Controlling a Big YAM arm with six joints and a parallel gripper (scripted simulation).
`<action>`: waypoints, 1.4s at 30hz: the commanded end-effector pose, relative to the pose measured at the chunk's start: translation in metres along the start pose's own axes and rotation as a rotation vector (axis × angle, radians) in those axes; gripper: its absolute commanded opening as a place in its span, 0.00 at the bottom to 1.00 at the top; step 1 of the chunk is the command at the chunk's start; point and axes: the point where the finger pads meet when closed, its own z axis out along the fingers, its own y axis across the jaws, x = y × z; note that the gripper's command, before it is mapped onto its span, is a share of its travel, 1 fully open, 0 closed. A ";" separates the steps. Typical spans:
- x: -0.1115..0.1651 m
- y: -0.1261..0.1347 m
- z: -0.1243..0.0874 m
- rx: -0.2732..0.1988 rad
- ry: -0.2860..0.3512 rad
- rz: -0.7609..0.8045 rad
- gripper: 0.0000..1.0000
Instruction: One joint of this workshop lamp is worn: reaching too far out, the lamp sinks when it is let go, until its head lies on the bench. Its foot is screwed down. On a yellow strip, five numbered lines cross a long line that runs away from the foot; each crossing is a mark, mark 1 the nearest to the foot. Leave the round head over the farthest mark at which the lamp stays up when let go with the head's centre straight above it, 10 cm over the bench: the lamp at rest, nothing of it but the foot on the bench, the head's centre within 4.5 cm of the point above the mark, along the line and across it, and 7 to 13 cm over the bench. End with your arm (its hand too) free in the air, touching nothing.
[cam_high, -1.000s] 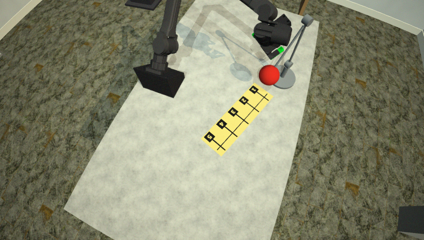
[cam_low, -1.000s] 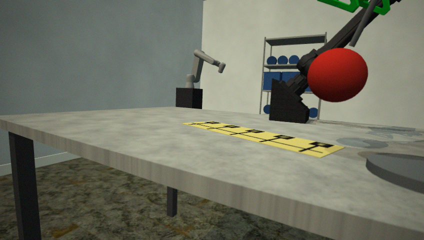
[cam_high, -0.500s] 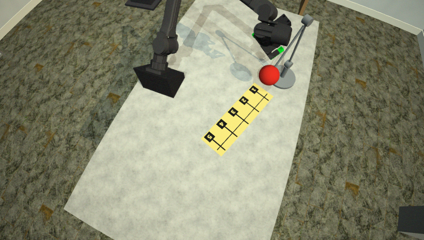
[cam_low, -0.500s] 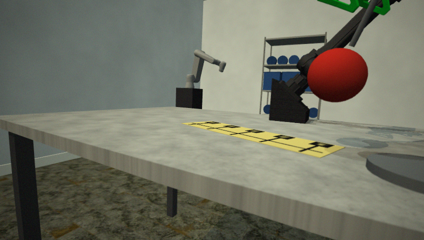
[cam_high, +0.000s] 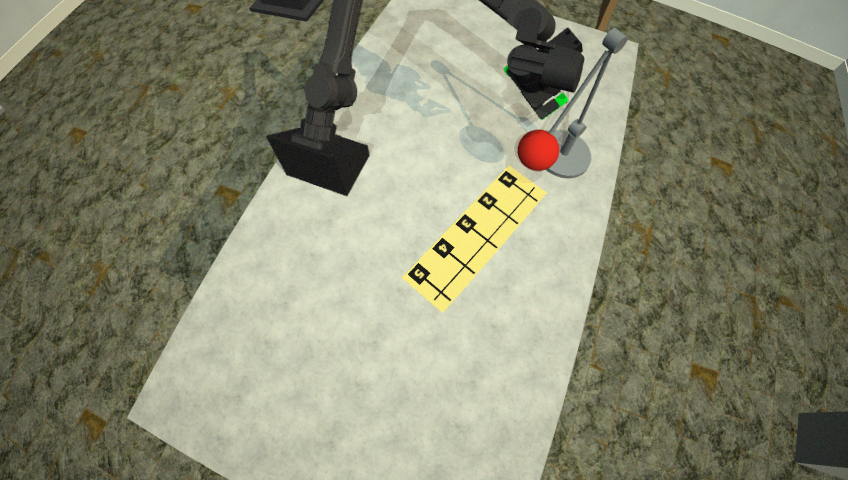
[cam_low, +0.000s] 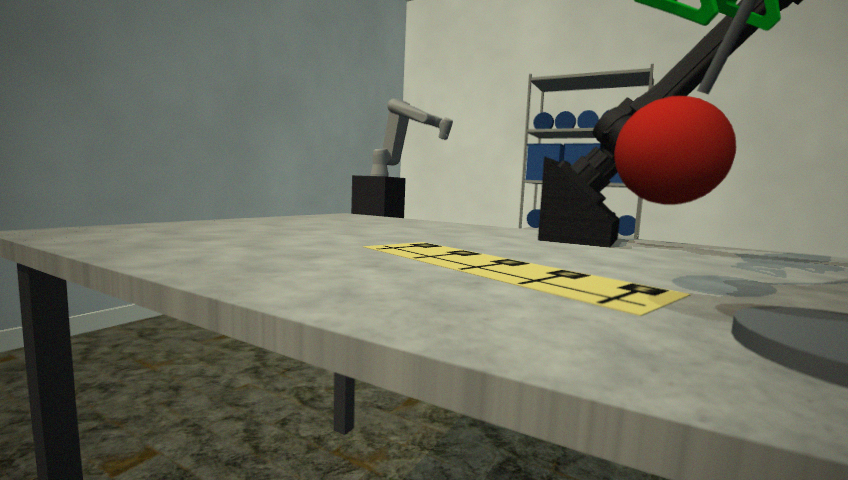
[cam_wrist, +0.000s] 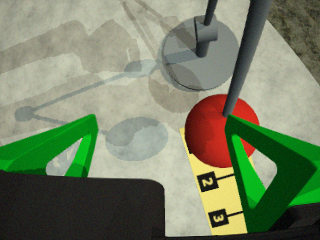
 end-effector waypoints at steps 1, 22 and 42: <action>-0.002 -0.004 -0.009 0.007 -0.019 -0.018 1.00; -0.001 -0.005 -0.012 0.009 -0.035 -0.031 1.00; -0.001 -0.008 -0.015 0.005 -0.006 -0.008 1.00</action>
